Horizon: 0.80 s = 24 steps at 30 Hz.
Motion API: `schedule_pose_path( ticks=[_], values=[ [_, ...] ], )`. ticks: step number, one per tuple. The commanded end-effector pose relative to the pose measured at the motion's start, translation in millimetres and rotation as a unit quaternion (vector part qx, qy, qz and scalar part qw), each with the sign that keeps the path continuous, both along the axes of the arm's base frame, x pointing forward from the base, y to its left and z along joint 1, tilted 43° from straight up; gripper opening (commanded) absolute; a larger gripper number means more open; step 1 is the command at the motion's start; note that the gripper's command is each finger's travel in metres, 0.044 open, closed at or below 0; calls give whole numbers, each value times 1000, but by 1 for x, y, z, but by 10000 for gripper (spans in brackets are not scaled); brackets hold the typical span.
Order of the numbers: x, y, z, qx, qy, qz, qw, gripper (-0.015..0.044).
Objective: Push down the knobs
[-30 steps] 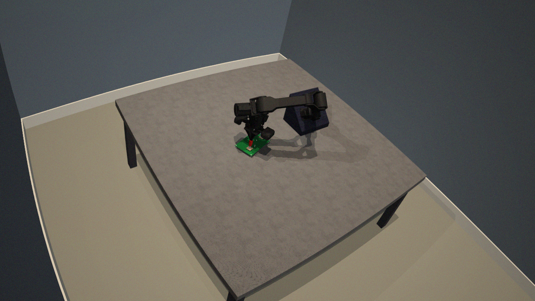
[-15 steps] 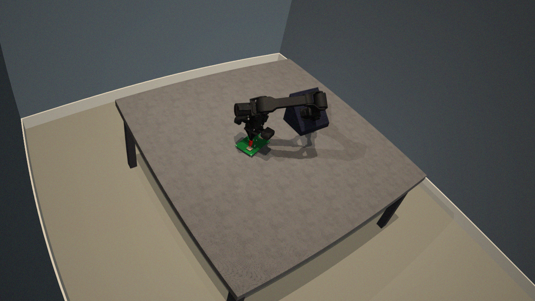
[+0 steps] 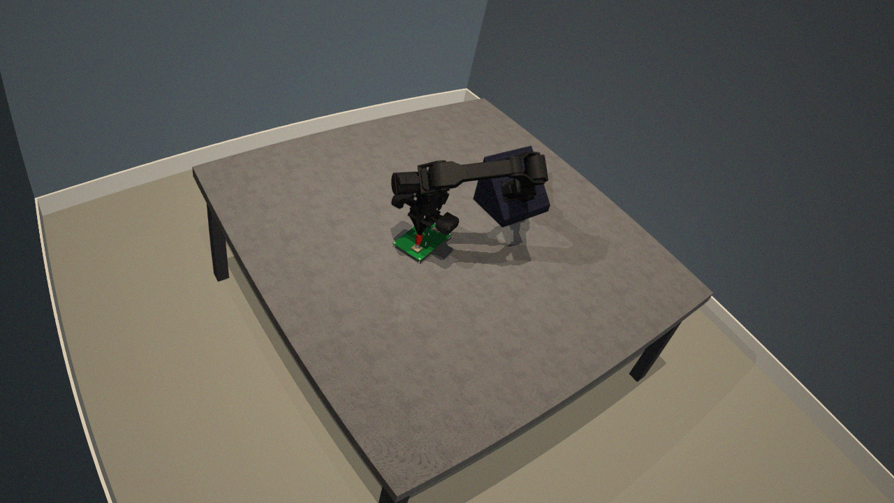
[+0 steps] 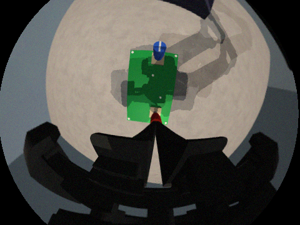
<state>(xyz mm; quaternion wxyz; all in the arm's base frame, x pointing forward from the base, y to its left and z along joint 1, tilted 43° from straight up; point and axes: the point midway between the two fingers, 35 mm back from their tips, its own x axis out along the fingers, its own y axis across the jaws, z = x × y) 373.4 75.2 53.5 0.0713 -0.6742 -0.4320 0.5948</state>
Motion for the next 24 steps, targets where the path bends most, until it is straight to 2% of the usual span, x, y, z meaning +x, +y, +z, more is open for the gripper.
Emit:
schedule_pose_path(
  ticks=[1,24],
  values=[
    [0,5,-2,2,-1,4,1000,0],
    [0,9,-6,3,-1,4,1000,0]
  ],
)
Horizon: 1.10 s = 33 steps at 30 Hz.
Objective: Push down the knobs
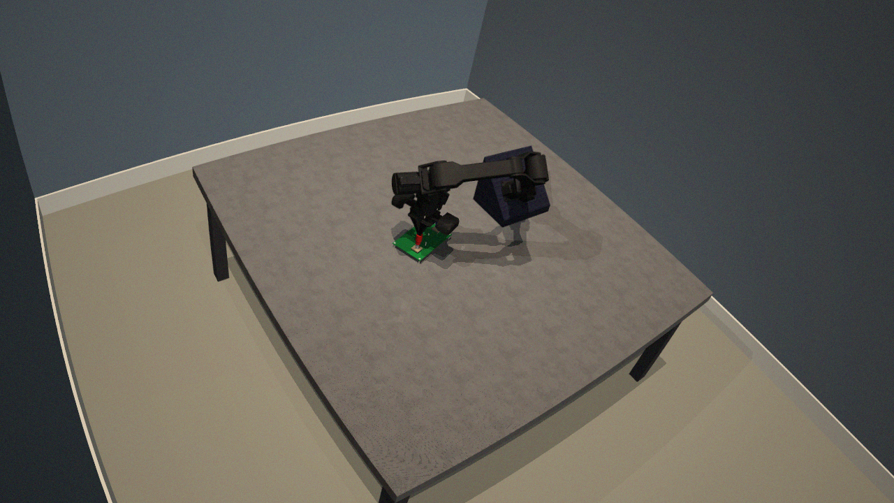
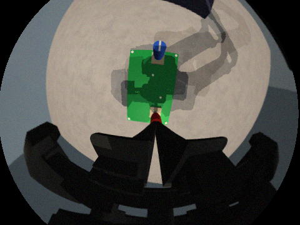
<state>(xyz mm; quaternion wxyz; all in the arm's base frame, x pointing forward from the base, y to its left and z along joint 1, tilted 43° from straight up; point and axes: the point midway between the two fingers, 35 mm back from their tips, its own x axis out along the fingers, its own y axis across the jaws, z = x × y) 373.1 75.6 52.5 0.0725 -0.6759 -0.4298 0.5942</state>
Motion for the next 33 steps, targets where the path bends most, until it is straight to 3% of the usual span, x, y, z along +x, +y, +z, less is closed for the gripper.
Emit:
schedule_pose_path(
  ticks=[1,33],
  values=[
    [0,9,-6,3,0,7,1000,0],
    [0,13,-10,3,0,7,1000,0]
  ],
)
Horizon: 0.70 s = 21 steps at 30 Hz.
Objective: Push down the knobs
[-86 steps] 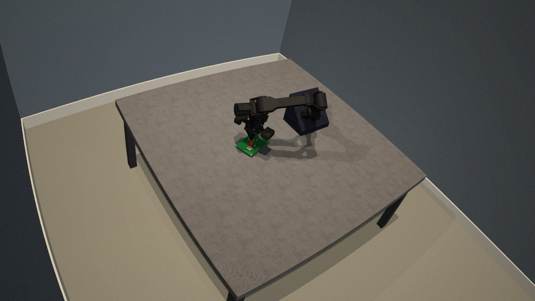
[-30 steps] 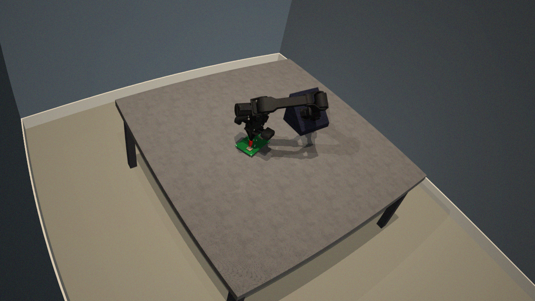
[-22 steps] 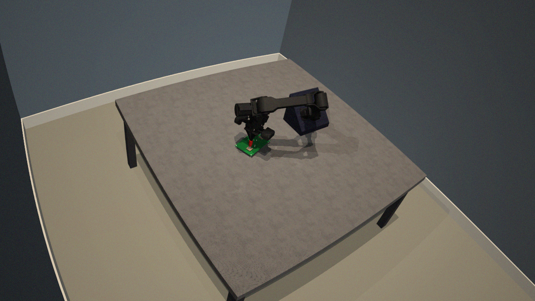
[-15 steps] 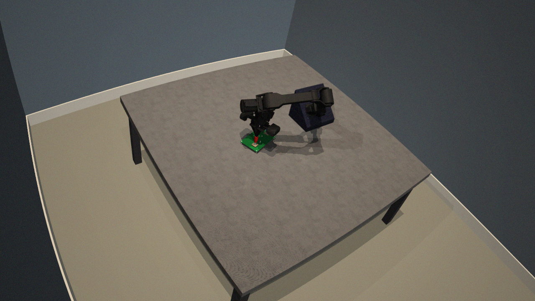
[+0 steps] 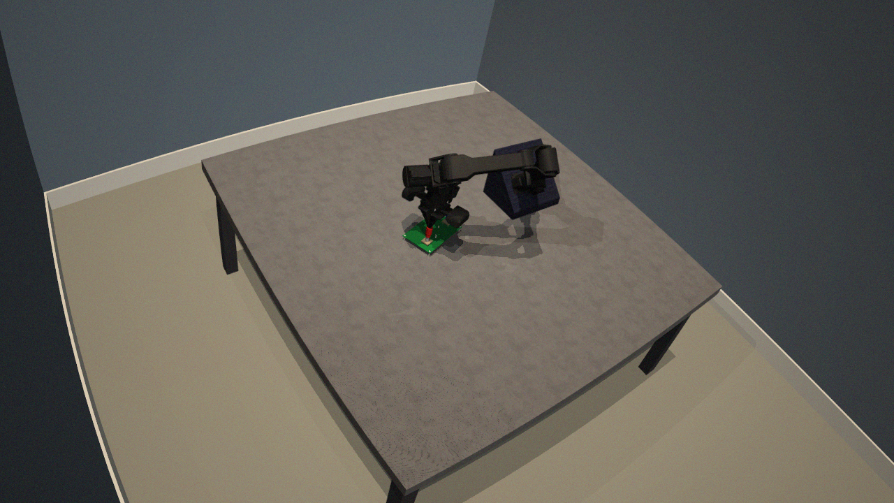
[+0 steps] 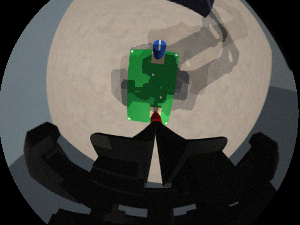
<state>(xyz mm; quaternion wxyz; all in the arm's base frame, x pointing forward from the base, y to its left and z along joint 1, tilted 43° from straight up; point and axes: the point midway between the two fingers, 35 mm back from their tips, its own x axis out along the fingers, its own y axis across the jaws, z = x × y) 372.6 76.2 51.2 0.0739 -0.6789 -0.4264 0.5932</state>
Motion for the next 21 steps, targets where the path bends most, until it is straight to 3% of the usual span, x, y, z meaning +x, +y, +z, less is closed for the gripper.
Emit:
schedule_pose_path(
  ticks=[1,21],
  values=[
    [0,12,-8,4,2,11,1000,0],
    [0,14,-11,4,2,11,1000,0]
  ],
)
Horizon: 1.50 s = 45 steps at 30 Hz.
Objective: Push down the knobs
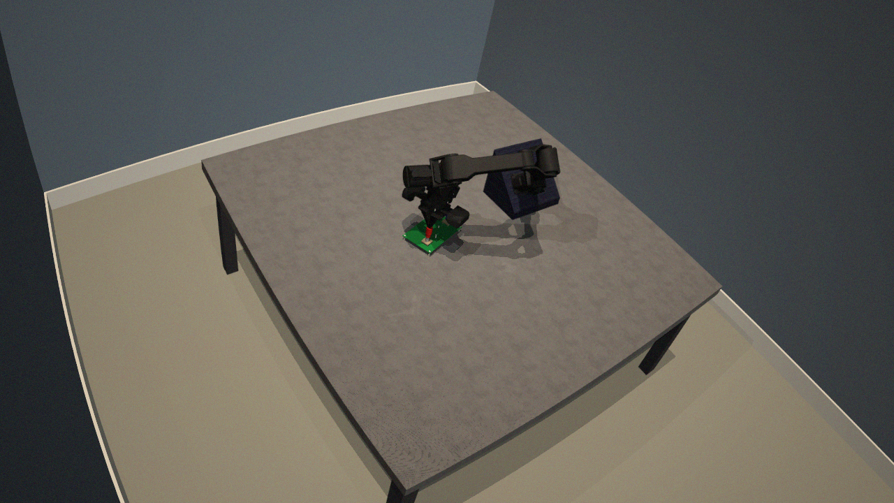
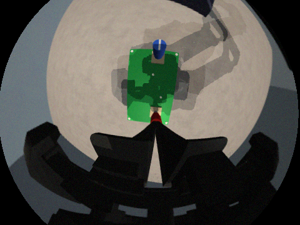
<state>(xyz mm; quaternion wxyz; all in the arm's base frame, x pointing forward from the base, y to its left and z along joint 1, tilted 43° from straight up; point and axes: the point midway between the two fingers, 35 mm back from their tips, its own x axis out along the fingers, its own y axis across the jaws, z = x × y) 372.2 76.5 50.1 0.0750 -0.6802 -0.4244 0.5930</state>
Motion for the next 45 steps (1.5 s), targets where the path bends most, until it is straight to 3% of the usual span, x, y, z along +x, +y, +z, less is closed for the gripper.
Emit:
schedule_pose_path(
  ticks=[1,45],
  values=[
    [0,14,-10,4,2,14,1000,0],
    [0,19,-16,5,2,14,1000,0]
  ],
)
